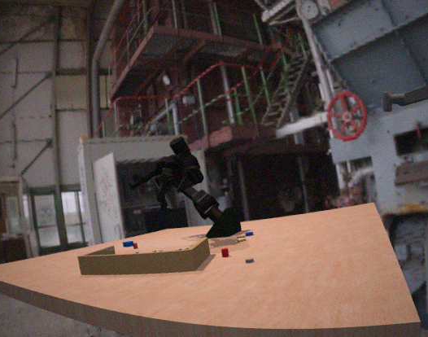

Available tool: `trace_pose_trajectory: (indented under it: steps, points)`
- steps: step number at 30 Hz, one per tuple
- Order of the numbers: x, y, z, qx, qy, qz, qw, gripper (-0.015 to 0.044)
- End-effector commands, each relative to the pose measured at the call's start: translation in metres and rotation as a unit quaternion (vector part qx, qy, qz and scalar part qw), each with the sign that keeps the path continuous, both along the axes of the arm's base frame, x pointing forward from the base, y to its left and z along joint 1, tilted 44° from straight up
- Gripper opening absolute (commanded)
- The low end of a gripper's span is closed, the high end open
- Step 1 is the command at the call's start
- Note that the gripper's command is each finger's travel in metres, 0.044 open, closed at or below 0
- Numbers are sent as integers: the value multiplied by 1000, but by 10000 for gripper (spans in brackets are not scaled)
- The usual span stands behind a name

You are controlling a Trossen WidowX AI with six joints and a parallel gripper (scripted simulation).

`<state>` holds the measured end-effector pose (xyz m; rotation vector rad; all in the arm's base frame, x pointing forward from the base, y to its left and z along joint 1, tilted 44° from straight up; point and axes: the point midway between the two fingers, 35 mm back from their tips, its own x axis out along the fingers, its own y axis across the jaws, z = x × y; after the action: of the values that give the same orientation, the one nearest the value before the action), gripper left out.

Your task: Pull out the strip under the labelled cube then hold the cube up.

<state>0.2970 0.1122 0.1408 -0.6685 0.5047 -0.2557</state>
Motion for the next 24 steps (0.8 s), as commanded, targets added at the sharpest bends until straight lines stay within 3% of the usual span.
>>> trace_pose_trajectory:
  steps: [1,6,13,21,24]
  points:
    - [-2,9,-11,-21,15,25,999,400]
    - [-2,9,-11,-21,15,25,999,400]
    - [33,-6,-28,-70,144,-24,987,216]
    - [65,-51,-49,-98,331,-111,932,6]
    - [71,-72,-55,-97,398,-146,900,0]
